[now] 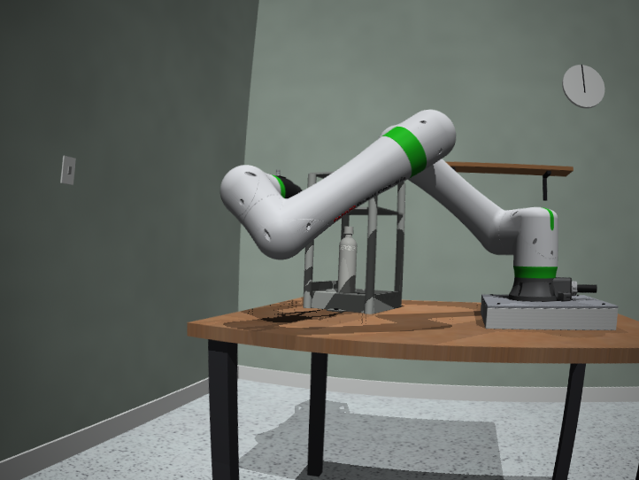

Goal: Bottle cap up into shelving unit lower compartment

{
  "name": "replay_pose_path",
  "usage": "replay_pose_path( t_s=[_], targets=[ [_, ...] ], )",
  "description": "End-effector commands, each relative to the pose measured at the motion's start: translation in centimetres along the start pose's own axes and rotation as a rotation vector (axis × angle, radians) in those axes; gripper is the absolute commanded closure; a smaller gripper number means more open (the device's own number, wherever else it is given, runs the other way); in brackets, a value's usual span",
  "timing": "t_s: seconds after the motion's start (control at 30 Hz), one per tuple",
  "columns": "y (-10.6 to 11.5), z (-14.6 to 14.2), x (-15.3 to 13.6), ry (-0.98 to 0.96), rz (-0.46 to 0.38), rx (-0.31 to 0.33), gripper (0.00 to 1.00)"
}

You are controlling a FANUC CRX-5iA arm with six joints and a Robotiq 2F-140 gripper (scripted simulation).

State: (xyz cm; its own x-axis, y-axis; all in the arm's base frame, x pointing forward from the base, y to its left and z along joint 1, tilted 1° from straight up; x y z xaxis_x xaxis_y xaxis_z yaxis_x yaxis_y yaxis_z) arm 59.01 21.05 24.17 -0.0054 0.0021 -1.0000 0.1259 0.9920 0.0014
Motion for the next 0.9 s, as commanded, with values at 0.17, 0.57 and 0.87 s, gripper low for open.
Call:
replay_pose_path(
  t_s=[0.17, 0.57, 0.87],
  targets=[
    [0.0, 0.0, -0.07, 0.0, 0.0, 0.0, 0.0],
    [0.0, 0.0, -0.07, 0.0, 0.0, 0.0, 0.0],
    [0.0, 0.0, -0.07, 0.0, 0.0, 0.0, 0.0]
  ],
)
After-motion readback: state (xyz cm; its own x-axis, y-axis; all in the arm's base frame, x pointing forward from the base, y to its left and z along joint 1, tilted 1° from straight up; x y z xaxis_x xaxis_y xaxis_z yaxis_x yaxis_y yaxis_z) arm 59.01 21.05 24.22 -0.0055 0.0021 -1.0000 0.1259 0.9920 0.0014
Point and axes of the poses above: the point where the finger pads meet when closed, its own y axis back along the fingers, its own z axis across the jaws, x = y × z, the point moved 10 cm from there along y, back along the fingers, and after that the axes turned 1 degree about y, right-handed, at the moved point
